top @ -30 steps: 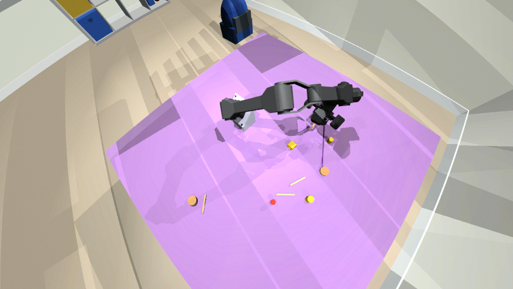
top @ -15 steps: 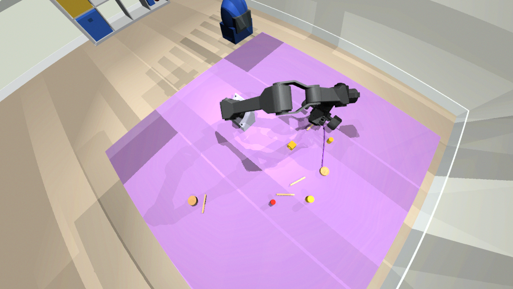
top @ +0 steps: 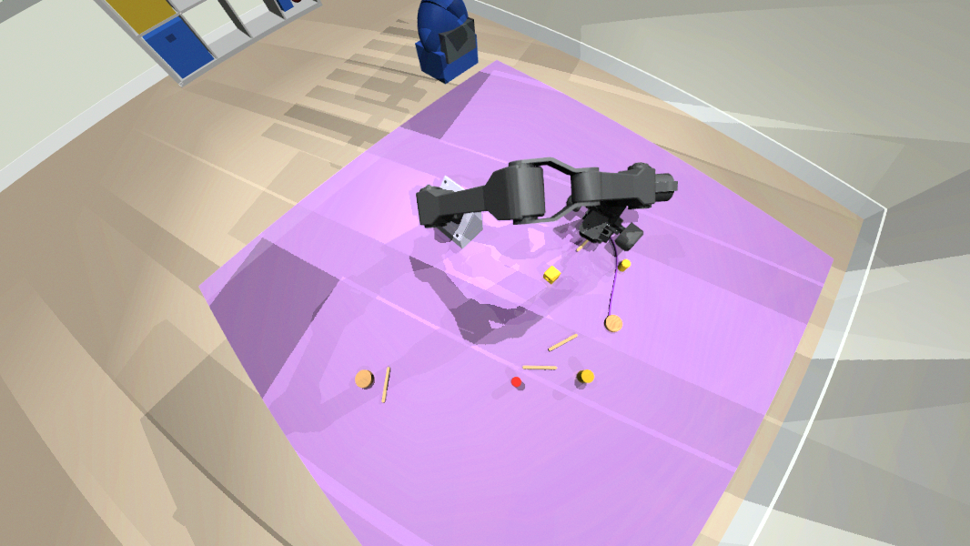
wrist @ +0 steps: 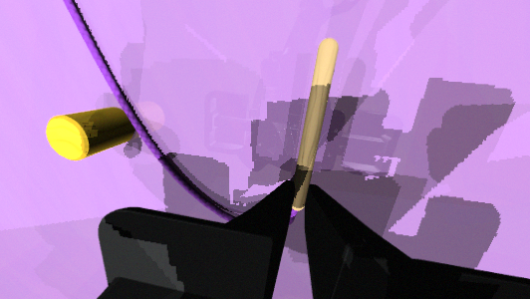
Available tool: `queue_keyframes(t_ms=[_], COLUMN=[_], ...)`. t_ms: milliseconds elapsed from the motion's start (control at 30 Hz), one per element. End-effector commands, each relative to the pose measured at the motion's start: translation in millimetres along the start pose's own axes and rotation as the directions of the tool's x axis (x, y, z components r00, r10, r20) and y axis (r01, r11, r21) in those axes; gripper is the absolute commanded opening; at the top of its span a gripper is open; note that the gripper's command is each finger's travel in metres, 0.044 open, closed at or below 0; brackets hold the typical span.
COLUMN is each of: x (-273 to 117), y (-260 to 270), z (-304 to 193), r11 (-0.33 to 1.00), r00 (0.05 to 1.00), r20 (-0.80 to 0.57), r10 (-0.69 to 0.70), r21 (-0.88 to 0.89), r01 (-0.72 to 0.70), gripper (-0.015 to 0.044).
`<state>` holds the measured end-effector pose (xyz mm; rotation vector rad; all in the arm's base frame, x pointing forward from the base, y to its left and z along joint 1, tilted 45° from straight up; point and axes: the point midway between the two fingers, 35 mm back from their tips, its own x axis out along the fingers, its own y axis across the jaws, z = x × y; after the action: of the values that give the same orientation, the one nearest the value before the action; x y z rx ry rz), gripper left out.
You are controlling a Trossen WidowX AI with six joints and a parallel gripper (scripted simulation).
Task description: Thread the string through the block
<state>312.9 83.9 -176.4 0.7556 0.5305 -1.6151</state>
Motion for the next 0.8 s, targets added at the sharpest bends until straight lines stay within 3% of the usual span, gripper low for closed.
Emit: queue_keyframes(t_ms=[0, 767], x=[1.0, 1.0], y=[0.4, 1.4], z=[7.0, 37.2], r11=[1.000, 1.000], r00=[1.000, 1.000], r20=[0.005, 0.006], r10=[0.001, 0.000], r21=[-0.004, -0.005], r01=[-0.001, 0.000], gripper=[0.0000, 0.0000])
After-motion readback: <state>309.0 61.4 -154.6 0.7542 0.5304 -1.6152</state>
